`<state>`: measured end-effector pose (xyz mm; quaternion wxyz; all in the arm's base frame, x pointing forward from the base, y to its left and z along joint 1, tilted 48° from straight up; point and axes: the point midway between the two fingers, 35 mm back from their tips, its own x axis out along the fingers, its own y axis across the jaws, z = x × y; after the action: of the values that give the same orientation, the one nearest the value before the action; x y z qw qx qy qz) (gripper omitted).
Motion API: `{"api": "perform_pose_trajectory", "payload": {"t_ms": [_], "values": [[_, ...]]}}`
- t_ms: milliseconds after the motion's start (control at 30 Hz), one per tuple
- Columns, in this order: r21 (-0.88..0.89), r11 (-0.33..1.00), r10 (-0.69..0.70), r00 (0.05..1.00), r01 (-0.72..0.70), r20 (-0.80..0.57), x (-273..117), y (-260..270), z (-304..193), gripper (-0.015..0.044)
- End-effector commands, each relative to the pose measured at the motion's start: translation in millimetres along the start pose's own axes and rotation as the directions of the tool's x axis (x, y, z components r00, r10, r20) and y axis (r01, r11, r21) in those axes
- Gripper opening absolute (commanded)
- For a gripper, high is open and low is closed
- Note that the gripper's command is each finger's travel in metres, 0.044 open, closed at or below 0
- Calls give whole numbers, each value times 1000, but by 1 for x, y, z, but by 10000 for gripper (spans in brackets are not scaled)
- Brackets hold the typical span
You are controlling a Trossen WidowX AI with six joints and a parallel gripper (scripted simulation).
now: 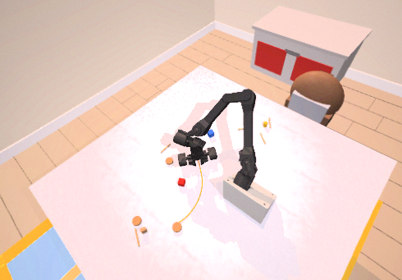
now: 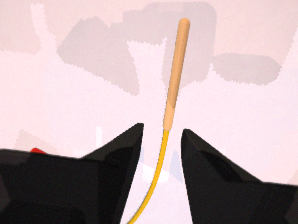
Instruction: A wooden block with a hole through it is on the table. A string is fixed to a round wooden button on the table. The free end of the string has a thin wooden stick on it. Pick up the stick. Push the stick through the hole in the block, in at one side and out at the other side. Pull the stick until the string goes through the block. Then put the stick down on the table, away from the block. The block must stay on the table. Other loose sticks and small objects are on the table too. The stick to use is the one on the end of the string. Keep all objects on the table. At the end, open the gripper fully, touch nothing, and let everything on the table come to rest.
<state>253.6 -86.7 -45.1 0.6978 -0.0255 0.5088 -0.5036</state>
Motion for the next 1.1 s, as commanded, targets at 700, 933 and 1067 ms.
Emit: {"api": "perform_pose_trajectory", "payload": {"t_ms": [700,933,1067], "values": [[-10,1000,-13,1000,13,4,27,-5,-3,120],[-4,1000,-7,1000,7,1,26,-4,-2,0],[-4,1000,-7,1000,7,1,26,-4,-2,0]]}}
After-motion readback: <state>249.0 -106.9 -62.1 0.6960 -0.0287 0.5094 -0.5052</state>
